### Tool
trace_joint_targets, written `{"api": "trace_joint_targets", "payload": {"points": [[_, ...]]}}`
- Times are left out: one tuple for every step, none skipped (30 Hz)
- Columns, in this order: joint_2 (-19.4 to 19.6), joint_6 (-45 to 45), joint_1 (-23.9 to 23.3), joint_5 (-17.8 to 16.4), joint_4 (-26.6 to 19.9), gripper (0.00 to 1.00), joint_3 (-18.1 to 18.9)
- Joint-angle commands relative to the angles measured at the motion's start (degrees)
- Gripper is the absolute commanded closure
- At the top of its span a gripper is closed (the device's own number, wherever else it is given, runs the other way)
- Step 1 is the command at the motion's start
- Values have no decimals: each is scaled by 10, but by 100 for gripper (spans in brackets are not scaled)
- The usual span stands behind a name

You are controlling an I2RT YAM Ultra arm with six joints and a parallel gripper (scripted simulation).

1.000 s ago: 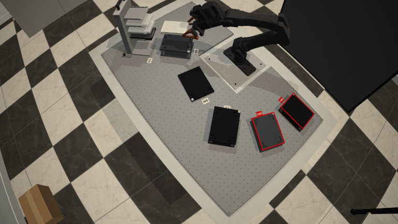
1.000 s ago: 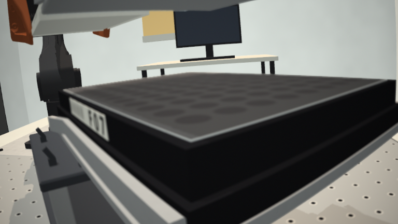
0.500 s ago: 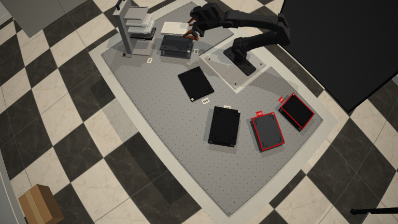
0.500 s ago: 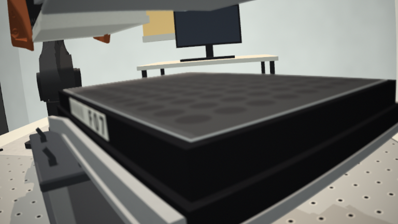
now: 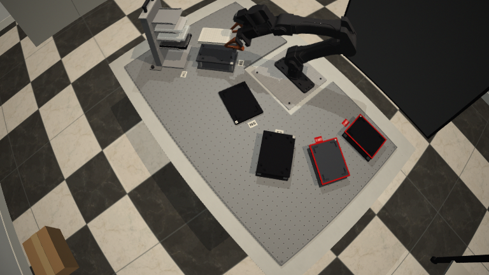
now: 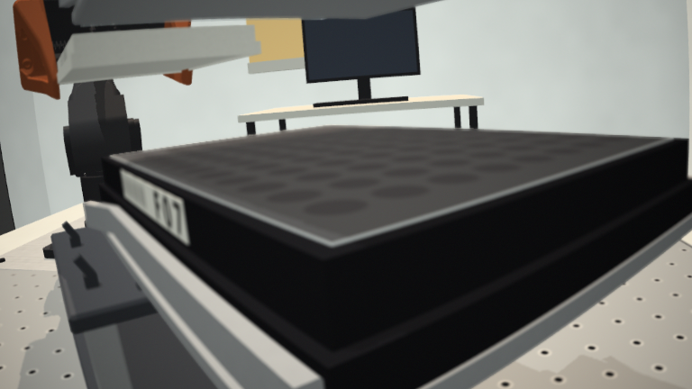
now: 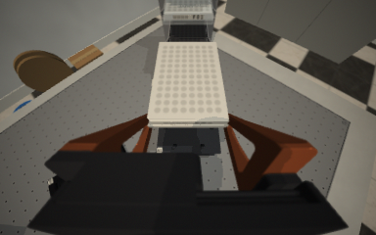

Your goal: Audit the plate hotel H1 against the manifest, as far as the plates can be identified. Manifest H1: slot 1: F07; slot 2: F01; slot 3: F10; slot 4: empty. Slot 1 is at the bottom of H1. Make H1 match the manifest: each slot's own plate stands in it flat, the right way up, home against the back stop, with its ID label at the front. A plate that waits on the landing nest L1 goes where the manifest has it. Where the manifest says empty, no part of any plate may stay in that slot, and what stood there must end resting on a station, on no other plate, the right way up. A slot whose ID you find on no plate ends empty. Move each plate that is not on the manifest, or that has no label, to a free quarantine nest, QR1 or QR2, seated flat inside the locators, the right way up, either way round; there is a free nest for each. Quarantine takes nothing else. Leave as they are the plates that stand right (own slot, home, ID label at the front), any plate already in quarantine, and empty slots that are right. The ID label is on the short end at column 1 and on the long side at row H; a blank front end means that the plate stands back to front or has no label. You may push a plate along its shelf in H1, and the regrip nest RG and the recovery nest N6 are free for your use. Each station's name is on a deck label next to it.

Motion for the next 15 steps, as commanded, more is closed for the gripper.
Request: {"api": "trace_joint_targets", "payload": {"points": [[-14, -2, 0, 0, 22, 14, 5], [-14, -2, 0, 0, 23, 14, 3], [-13, -2, 0, 0, 24, 14, -4], [-13, -2, 0, 0, 25, 14, -8], [-13, -2, 1, 0, 27, 14, -5], [-14, -2, 1, 0, 27, 14, -2], [-14, -2, 1, 0, 28, 14, -3], [-14, -2, 1, 0, 30, 14, -8], [-13, -2, 1, 0, 31, 14, -12], [-13, -2, 1, 0, 32, 14, -12], [-13, -2, 1, 0, 32, 14, -12], [-13, -2, 1, 0, 32, 14, -12], [-16, -2, 1, 1, 32, 14, 4], [-16, -2, 1, 1, 33, 14, 2], [-15, -2, 1, 0, 35, 14, -6]]}}
